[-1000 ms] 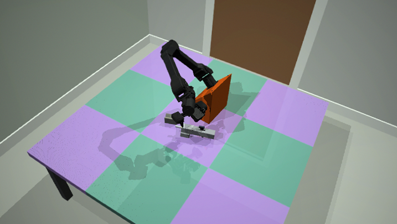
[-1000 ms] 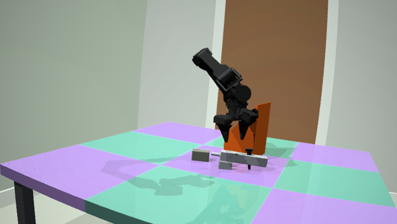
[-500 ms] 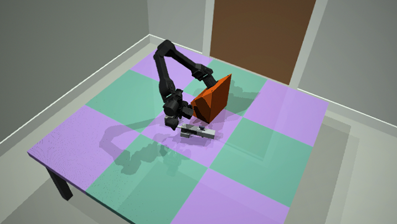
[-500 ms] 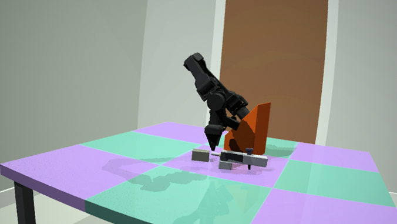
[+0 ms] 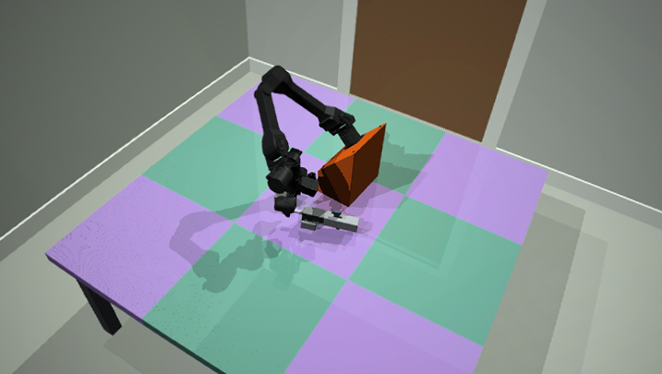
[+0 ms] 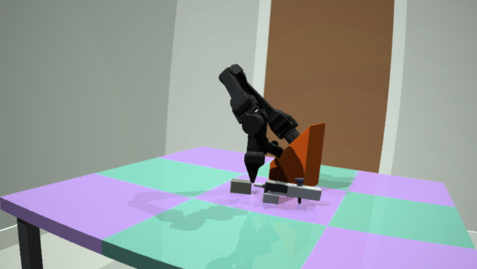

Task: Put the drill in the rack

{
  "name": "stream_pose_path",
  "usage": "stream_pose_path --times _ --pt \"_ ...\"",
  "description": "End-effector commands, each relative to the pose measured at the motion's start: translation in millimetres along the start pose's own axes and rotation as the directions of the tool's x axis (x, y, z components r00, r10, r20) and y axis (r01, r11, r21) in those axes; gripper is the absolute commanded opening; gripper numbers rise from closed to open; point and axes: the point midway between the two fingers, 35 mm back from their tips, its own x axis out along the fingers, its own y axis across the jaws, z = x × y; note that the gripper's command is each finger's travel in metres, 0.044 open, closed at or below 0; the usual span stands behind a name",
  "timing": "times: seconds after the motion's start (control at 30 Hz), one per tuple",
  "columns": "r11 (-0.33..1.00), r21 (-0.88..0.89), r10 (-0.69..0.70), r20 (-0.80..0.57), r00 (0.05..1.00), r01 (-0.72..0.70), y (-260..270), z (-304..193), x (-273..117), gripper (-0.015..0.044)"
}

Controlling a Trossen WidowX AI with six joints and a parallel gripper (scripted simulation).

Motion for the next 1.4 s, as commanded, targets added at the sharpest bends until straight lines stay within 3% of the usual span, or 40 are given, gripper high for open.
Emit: stream_pose_path --times 0.0,1.17,1.37 --pt "1.0 -0.002 -0.001 -0.004 1.0 0.0 -0.1 -0.4 1.5 0.044" --pt "1.0 -0.003 0.001 -0.006 1.0 -0.001 0.7 12.9 51.7 0.044" --pt "1.0 0.006 -0.005 -0.003 1.0 0.005 -0.9 11.1 48.7 0.0282"
